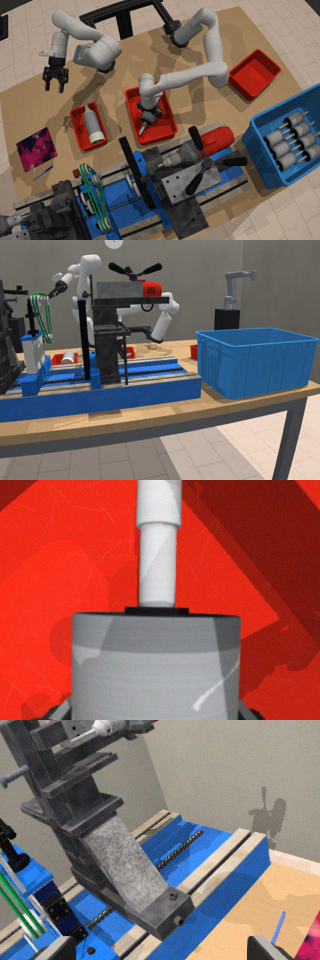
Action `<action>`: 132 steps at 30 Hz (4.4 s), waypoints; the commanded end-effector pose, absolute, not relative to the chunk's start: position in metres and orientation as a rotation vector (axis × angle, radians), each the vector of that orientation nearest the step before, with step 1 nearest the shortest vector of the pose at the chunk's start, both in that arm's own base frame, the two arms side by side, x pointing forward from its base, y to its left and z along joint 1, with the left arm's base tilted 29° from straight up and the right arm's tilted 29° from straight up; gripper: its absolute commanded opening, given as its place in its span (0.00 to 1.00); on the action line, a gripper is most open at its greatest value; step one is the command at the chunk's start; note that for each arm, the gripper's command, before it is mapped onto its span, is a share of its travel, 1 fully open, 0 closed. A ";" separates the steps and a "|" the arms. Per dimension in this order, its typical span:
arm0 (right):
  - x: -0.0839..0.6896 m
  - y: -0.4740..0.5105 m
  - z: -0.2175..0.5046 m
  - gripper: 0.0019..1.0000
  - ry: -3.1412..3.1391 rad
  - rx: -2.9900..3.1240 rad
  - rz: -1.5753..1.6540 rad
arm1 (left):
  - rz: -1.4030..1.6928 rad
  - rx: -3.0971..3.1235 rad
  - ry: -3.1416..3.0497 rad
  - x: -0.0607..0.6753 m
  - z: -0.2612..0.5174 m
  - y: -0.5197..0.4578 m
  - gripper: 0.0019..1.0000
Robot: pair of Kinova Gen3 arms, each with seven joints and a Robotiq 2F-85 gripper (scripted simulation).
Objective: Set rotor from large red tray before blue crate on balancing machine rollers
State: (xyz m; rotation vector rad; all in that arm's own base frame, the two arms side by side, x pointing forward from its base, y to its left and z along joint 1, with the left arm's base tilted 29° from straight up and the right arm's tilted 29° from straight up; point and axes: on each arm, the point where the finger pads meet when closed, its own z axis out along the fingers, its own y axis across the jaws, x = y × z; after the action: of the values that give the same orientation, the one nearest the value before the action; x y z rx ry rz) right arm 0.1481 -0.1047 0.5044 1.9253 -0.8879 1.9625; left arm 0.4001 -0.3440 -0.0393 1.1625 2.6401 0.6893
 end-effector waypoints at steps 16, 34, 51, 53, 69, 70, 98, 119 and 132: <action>0.148 -0.105 0.505 1.00 -0.888 1.925 1.963 | 0.685 1.163 2.637 0.401 -0.041 -0.344 0.10; 0.148 -0.105 0.505 1.00 -0.888 1.925 1.963 | 0.685 1.163 2.637 0.402 -0.042 -0.344 0.10; 0.148 -0.105 0.505 1.00 -0.888 1.925 1.963 | 0.685 1.163 2.637 0.402 -0.043 -0.344 0.10; 0.148 -0.105 0.505 1.00 -0.888 1.925 1.963 | 0.685 1.163 2.637 0.402 -0.043 -0.344 0.10; 0.148 -0.105 0.505 1.00 -0.888 1.925 1.963 | 0.685 1.163 2.637 0.402 -0.044 -0.343 0.10; 0.148 -0.105 0.505 1.00 -0.888 1.925 1.963 | 0.685 1.163 2.637 0.402 -0.044 -0.343 0.10; 0.148 -0.105 0.505 1.00 -0.888 1.925 1.963 | 0.688 1.163 2.639 0.403 -0.046 -0.342 0.10; 0.148 -0.105 0.505 1.00 -0.888 1.925 1.963 | 0.688 1.163 2.639 0.403 -0.046 -0.342 1.00; 0.148 -0.105 0.505 1.00 -0.888 1.925 1.963 | 0.688 1.163 2.639 0.403 -0.046 -0.342 1.00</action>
State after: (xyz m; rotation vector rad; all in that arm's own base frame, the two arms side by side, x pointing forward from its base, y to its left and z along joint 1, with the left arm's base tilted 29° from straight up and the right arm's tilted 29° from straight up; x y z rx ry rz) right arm 0.1481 -0.1047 0.5044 1.9253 -0.8879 1.9625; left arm 0.4029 -0.3406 -0.0470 1.1625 2.6409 0.6902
